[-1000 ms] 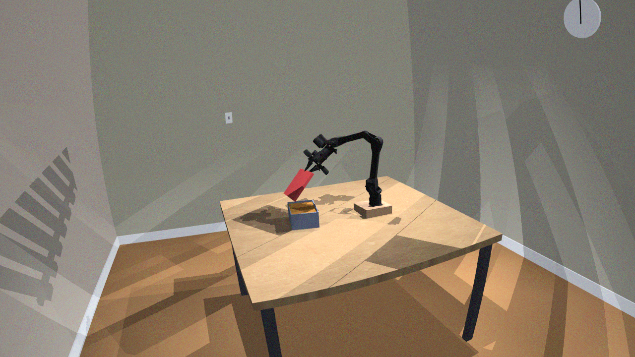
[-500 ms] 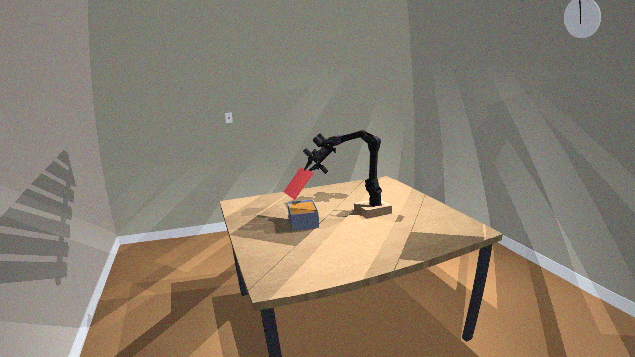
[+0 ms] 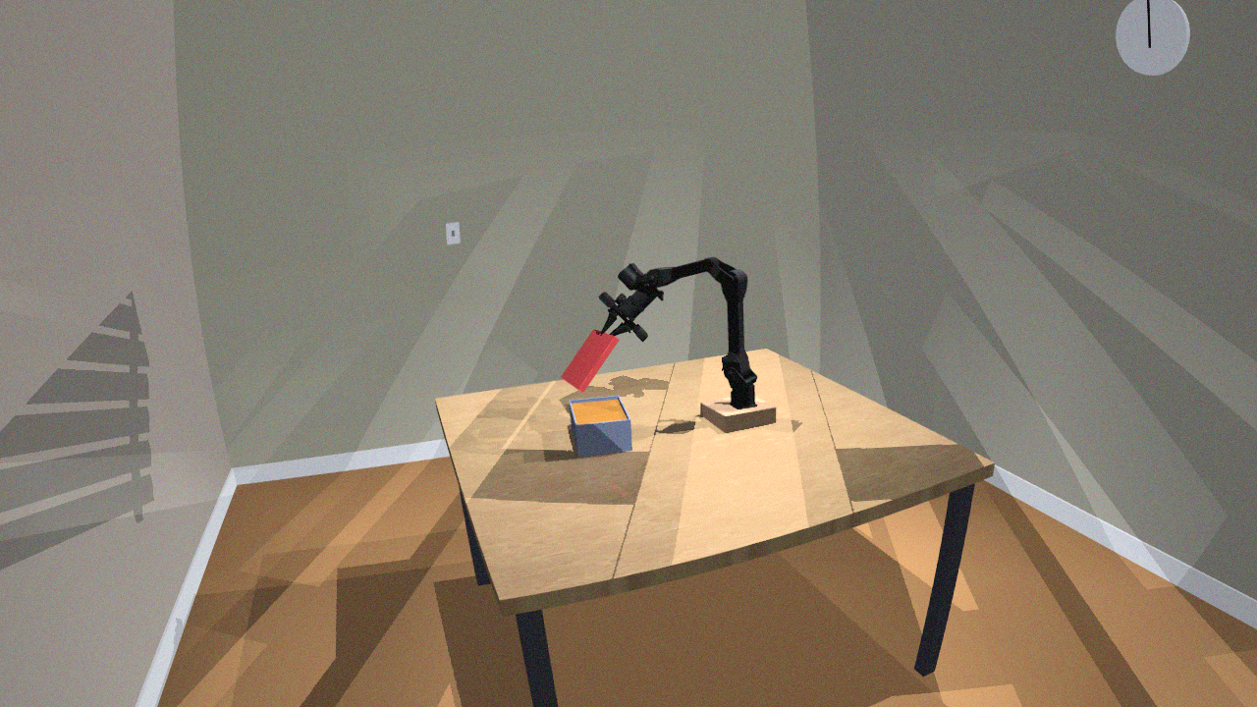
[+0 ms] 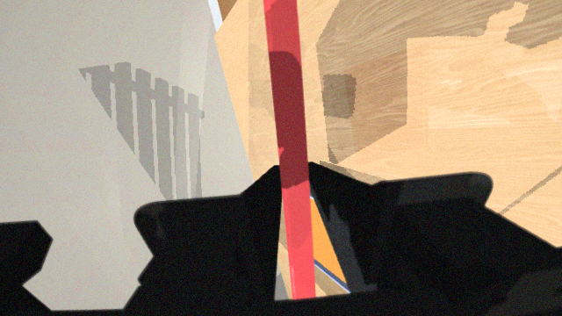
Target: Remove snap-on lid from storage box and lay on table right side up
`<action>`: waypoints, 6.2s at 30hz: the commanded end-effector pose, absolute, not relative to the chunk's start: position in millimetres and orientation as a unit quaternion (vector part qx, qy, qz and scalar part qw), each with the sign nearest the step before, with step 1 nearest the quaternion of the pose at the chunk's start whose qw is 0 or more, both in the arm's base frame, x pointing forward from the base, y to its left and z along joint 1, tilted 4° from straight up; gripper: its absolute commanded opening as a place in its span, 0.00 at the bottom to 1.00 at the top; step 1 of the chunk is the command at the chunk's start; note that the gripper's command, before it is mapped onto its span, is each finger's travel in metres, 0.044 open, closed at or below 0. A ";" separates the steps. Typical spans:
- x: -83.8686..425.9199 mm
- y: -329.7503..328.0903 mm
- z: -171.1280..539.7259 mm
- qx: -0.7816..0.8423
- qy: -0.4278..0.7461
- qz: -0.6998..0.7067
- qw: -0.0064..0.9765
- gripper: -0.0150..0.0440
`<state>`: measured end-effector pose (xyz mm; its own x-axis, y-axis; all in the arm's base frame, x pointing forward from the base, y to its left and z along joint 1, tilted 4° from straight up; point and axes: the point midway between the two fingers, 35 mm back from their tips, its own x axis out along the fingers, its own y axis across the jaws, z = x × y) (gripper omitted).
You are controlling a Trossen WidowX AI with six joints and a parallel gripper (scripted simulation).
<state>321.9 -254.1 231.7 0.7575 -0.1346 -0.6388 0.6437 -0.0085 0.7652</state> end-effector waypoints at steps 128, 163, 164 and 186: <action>315.9 -304.4 151.6 0.646 0.193 -0.282 0.682 0.25; 316.0 -306.9 123.5 0.646 0.193 -0.282 0.682 0.25; 316.0 -306.9 122.7 0.646 0.193 -0.282 0.682 0.25; 316.0 -308.5 105.1 0.646 0.193 -0.283 0.682 0.25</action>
